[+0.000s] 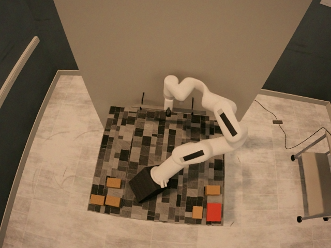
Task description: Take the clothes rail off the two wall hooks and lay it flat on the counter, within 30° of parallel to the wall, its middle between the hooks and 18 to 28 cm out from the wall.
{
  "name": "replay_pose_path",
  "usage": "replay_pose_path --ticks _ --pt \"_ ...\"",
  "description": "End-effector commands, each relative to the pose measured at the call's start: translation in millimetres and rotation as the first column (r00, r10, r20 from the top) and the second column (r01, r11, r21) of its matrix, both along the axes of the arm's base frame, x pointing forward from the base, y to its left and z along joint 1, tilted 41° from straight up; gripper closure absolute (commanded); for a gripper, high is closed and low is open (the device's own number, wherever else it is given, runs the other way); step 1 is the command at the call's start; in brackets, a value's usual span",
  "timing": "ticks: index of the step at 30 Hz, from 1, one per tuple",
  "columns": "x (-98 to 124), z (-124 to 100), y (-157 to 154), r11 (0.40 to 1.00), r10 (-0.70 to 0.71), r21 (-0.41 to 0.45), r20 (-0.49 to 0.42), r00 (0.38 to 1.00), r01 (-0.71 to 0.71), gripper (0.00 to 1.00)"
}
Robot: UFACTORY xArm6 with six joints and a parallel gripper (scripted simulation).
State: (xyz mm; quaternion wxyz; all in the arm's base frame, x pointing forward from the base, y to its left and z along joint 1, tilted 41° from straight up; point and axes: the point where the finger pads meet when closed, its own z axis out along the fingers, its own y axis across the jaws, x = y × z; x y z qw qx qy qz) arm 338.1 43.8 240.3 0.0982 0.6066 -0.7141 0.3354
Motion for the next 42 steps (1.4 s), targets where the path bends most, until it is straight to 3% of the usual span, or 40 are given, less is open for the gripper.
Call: replay_pose_path --ticks 1,27,42 --pt "11 3 -1 1.000 0.001 0.002 0.002 1.000 -0.001 0.00" --pt "47 11 -7 1.000 0.001 0.002 0.002 1.000 -0.001 0.00" --pt "47 11 -7 1.000 0.001 0.002 0.002 1.000 -0.001 0.00"
